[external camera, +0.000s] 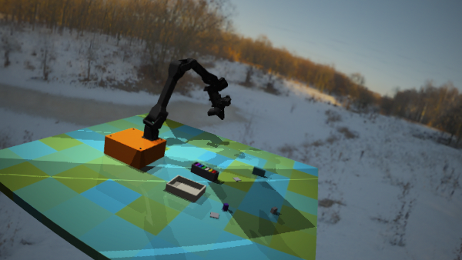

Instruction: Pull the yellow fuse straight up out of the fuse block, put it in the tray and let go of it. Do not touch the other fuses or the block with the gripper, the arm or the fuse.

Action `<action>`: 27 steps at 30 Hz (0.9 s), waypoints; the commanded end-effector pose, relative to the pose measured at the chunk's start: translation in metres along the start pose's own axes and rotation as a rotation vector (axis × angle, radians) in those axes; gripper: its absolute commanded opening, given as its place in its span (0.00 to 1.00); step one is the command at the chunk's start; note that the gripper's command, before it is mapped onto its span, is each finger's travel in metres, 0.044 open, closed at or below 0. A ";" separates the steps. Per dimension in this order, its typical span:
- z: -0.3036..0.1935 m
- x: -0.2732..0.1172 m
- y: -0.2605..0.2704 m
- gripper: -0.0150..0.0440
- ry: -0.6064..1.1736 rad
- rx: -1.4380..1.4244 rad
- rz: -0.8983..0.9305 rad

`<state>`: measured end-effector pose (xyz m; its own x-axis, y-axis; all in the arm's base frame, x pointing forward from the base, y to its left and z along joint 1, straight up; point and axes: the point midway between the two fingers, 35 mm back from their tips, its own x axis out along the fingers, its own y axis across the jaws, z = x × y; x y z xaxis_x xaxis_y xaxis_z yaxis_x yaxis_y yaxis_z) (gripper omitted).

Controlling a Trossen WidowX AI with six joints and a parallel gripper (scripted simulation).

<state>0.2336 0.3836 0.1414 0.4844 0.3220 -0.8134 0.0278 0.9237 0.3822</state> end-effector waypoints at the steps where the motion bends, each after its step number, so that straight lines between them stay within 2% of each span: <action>1: 0.040 0.023 -0.053 0.36 0.009 0.191 -0.118; 7: 0.093 0.042 -0.146 0.36 0.010 0.525 -0.287; 13: 0.126 0.043 -0.246 0.36 -0.017 0.854 -0.447; 20: 0.135 0.033 -0.322 0.36 -0.033 1.132 -0.559; 27: 0.127 0.011 -0.409 0.36 -0.001 1.589 -0.661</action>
<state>0.3523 0.0148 0.0411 0.1009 -0.0382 -0.9942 0.9942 -0.0342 0.1022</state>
